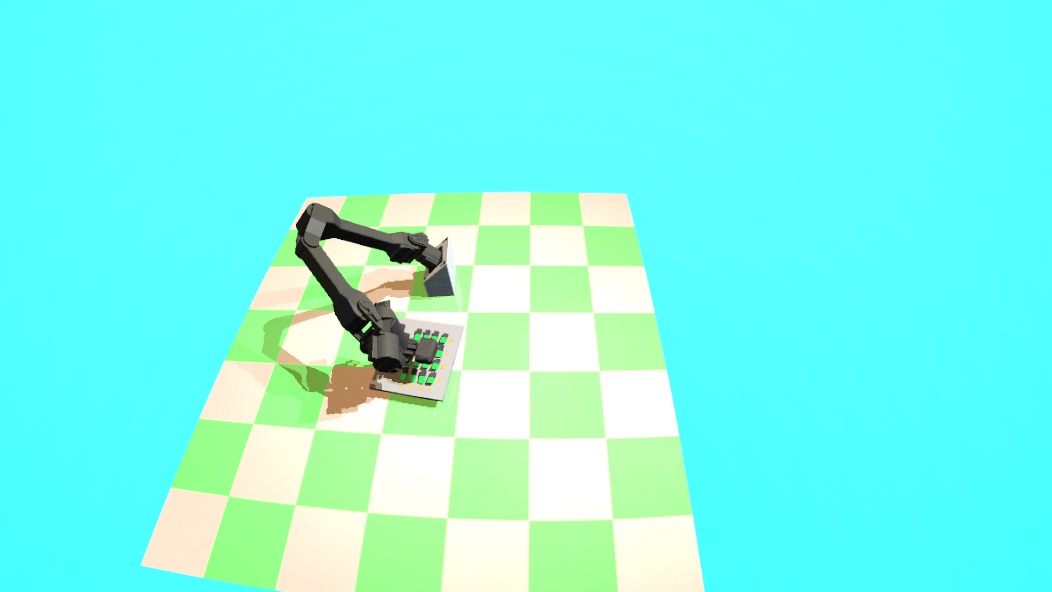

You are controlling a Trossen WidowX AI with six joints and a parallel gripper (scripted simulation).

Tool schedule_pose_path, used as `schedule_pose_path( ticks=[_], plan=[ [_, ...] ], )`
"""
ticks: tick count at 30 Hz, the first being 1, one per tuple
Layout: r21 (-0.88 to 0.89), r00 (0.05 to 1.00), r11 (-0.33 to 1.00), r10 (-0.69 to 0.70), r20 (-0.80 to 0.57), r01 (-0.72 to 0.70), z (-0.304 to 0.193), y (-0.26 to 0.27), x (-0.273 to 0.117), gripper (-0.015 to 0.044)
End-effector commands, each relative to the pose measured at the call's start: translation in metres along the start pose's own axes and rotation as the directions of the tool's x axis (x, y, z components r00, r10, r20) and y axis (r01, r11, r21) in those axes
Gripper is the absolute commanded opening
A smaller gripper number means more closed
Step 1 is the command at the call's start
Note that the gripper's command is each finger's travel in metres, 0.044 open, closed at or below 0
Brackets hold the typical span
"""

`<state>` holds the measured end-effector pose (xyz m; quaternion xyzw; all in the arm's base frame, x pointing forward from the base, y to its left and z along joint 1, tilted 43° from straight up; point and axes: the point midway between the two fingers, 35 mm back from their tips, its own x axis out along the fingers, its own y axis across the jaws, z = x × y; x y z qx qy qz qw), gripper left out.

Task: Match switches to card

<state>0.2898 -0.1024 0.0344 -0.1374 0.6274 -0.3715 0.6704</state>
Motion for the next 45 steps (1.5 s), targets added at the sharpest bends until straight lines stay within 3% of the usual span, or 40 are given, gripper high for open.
schedule_pose_path(
  ticks=[1, 45],
  plan=[
    [-0.007, 1.0, 1.0, -0.005, -0.002, 0.005, -0.0005, 0.0, 0.0019, 0.0],
    [-0.007, 1.0, 1.0, -0.005, -0.002, 0.005, -0.0004, -0.0001, 0.0078, 0.0]
  ],
)
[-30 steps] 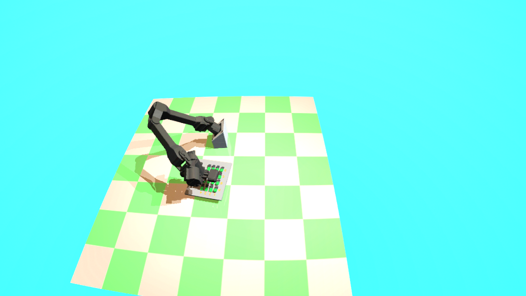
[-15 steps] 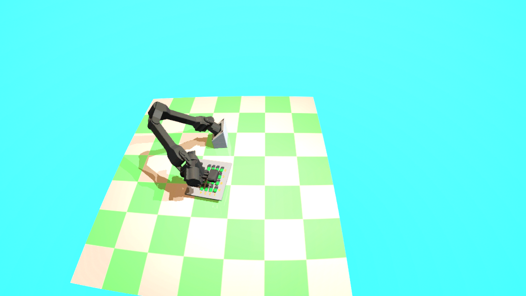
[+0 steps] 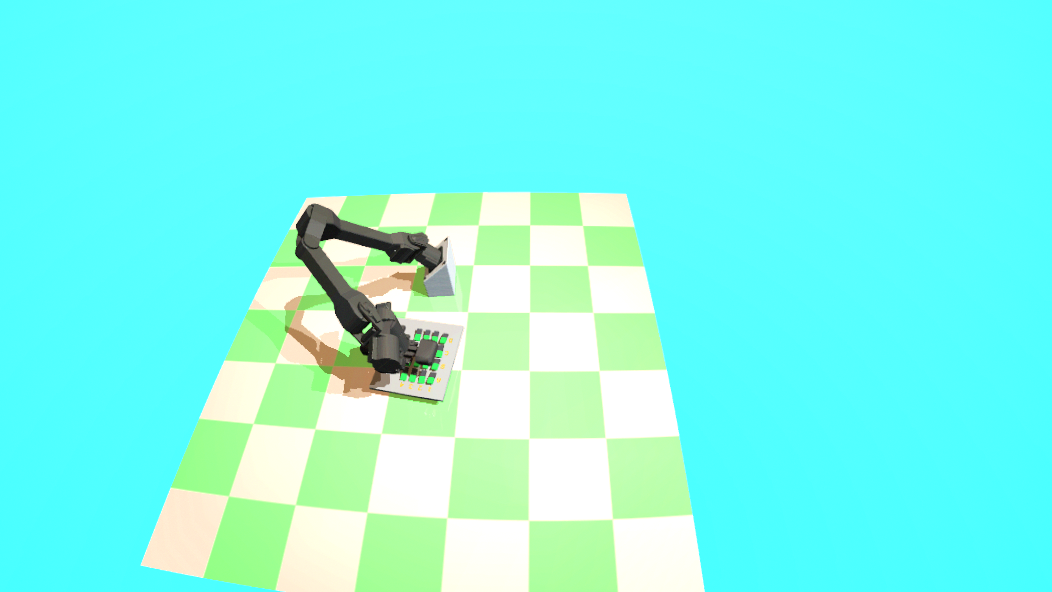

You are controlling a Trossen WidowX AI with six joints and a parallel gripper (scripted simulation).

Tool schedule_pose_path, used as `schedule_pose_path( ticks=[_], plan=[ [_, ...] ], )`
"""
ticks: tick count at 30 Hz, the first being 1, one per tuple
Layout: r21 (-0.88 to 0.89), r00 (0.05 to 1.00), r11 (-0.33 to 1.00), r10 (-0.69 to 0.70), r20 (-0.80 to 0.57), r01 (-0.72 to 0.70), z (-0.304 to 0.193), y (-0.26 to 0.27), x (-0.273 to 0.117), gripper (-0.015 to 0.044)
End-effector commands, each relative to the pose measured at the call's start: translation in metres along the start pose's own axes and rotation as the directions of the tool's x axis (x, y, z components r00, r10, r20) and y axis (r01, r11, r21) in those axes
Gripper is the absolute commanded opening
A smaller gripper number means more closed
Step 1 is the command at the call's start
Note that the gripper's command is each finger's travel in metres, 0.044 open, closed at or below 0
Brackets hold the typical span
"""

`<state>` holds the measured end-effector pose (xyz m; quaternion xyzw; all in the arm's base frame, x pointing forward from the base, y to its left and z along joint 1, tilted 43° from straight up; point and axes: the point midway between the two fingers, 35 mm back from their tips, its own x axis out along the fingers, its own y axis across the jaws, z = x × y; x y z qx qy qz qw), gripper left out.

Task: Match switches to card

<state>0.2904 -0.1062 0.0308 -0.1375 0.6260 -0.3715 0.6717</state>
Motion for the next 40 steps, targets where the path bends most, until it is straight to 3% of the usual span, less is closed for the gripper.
schedule_pose_path(
  ticks=[1, 8, 14, 23, 40],
  plan=[
    [-0.008, 1.0, 1.0, -0.006, -0.006, 0.006, -0.001, 0.0, 0.003, 0.0],
    [-0.001, 1.0, 1.0, 0.0, -0.001, 0.0, 0.0, 0.0, -0.001, 0.0],
    [-0.009, 1.0, 1.0, -0.003, 0.019, 0.003, -0.004, 0.001, -0.063, 0.0],
    [-0.01, 1.0, 1.0, -0.001, 0.018, 0.001, -0.034, 0.038, -0.069, 0.0],
    [-0.01, 1.0, 1.0, -0.001, 0.018, 0.001, -0.034, 0.038, -0.069, 0.0]
  ],
)
